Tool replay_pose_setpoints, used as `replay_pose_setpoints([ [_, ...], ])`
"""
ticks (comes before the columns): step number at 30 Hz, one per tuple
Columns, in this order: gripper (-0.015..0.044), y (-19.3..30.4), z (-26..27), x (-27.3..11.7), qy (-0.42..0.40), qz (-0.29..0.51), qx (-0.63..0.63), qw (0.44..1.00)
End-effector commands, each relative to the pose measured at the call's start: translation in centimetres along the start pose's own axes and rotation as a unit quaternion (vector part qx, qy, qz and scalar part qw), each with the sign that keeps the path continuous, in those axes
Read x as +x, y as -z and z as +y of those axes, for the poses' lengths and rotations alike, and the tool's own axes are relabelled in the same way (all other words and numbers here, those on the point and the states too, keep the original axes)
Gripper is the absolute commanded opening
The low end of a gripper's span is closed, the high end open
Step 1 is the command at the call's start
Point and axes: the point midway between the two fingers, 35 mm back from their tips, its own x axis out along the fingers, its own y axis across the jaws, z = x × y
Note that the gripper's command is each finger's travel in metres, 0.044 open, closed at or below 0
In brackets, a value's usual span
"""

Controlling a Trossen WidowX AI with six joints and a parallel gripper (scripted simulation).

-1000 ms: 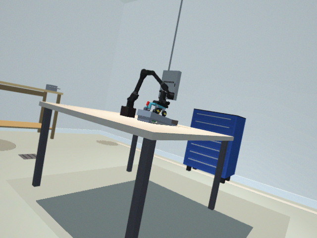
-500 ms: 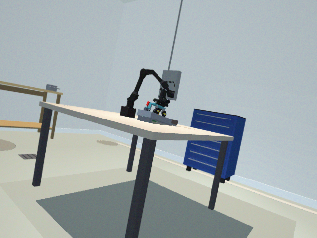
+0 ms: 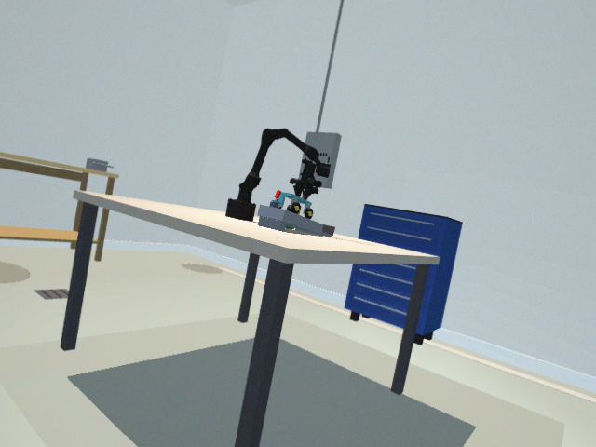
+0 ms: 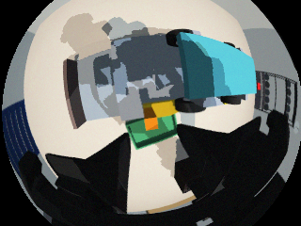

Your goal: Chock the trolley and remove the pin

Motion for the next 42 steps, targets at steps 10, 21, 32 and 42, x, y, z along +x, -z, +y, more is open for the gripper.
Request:
replay_pose_setpoints([
  [10,0.0190,-2.5,-2.3,-1.9,0.015,-0.046,-0.165,0.985],
  [21,0.0190,-4.3,-8.0,-2.2,0.050,-0.029,-0.344,0.937],
  [32,0.0190,-5.0,-13.8,-2.6,0.075,0.005,-0.513,0.855],
  [42,0.0190,-4.6,-19.3,-3.1,0.081,0.048,-0.648,0.755],
])
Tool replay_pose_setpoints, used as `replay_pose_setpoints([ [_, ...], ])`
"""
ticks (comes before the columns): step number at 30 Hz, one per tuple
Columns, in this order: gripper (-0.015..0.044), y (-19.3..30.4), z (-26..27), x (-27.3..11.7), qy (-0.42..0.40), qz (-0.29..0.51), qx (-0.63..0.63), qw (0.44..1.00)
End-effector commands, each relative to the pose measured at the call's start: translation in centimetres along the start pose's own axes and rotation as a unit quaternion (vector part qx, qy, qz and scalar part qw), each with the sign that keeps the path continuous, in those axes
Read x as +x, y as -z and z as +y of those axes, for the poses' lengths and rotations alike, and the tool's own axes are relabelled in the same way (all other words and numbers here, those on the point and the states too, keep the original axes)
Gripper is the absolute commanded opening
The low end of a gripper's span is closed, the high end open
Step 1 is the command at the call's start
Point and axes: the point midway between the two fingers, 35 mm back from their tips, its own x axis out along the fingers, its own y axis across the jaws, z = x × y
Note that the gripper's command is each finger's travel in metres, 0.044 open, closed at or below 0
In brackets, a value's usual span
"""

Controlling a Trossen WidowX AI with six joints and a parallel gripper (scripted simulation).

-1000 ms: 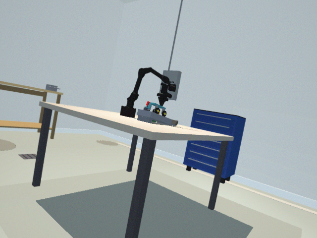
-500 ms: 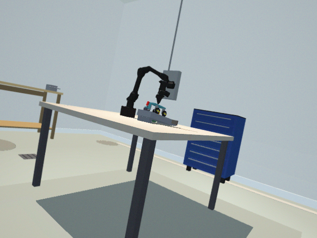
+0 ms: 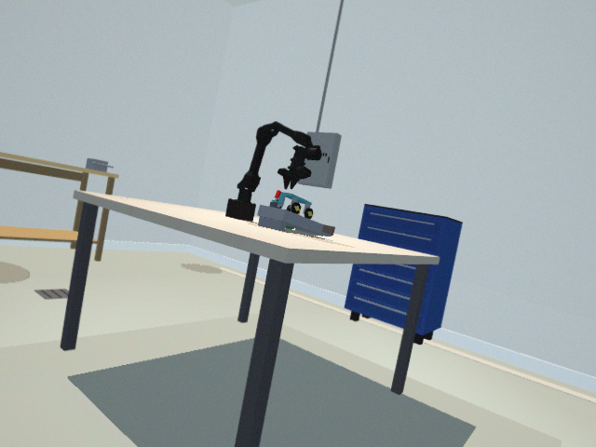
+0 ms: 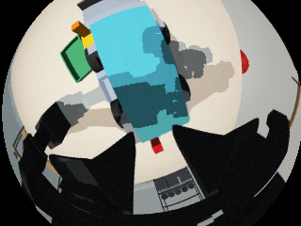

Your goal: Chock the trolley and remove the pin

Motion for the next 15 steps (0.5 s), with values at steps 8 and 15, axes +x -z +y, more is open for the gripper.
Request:
replay_pose_setpoints([
  [8,0.0190,4.3,-0.6,0.2,-0.013,0.021,-0.127,0.992],
  [15,0.0190,4.3,-0.6,0.4,-0.013,0.021,-0.127,0.992],
])
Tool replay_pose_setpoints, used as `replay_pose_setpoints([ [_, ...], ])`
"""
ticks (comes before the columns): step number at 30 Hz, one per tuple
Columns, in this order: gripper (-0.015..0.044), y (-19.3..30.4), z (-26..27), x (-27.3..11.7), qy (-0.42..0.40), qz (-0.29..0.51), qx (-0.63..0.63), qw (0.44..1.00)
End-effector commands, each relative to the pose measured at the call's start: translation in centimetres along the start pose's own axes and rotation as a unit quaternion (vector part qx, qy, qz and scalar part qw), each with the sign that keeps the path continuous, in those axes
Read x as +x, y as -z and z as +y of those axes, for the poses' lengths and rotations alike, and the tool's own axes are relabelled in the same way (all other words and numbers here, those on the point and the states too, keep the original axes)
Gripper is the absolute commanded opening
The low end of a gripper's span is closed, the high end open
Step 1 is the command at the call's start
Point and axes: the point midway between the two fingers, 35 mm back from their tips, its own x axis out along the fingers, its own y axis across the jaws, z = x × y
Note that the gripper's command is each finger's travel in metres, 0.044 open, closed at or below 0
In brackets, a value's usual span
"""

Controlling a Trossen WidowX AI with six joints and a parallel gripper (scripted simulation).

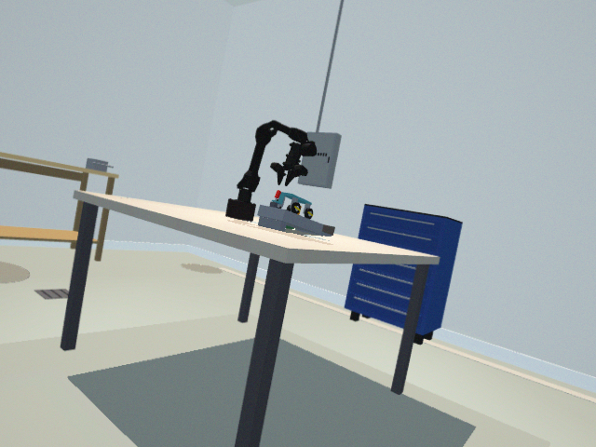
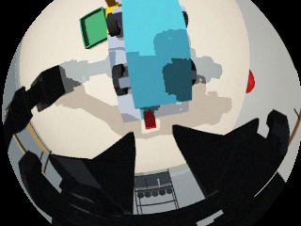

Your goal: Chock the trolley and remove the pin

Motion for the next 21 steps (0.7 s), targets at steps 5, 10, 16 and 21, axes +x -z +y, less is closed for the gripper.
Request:
replay_pose_setpoints([
  [5,0.0190,0.1,0.0,0.9,-0.001,0.002,-0.004,1.000],
  [10,0.0190,0.1,0.0,1.7,-0.001,0.002,-0.004,1.000],
  [16,0.0190,0.2,0.0,2.6,-0.001,0.003,-0.004,1.000],
  [21,0.0190,0.2,0.0,2.9,-0.001,0.003,-0.004,1.000],
])
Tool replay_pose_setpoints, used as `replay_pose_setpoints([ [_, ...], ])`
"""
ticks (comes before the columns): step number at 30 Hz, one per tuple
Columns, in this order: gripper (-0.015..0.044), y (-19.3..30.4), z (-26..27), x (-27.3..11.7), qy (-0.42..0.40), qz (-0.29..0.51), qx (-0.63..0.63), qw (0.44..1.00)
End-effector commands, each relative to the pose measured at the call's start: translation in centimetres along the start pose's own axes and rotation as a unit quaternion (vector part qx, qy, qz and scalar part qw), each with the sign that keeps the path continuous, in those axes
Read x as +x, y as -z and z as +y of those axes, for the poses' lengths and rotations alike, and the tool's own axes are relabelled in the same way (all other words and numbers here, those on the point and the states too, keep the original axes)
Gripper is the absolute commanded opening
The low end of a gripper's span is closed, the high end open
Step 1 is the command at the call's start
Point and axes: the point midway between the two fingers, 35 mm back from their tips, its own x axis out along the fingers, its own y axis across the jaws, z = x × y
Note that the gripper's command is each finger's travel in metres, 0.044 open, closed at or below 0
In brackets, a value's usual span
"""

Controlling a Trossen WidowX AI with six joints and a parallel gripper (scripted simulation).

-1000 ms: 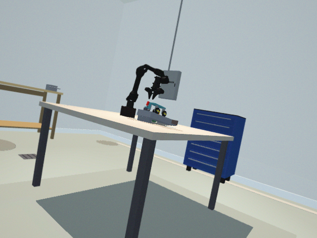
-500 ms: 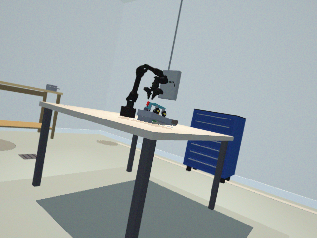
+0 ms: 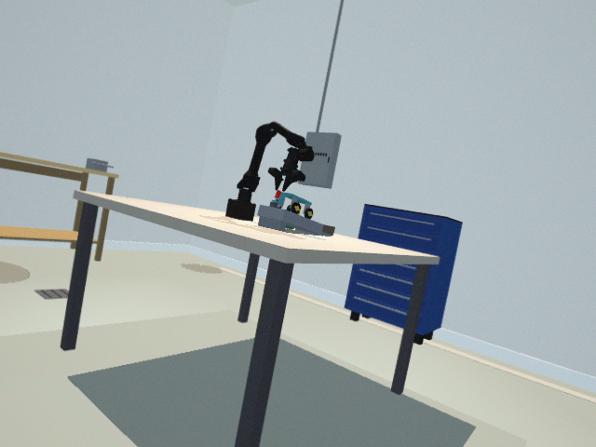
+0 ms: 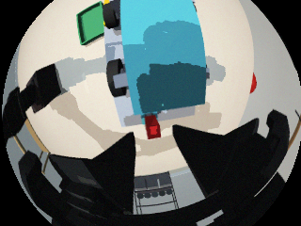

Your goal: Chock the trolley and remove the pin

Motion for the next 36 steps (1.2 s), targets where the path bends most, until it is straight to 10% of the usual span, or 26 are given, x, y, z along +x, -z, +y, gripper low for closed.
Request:
replay_pose_setpoints([
  [1,0.0190,0.1,0.0,0.3,0.001,0.002,-0.001,1.000],
  [29,0.0190,0.1,0.0,4.2,0.001,0.002,-0.001,1.000],
  [36,0.0045,0.0,0.0,3.9,0.000,0.002,0.000,1.000],
])
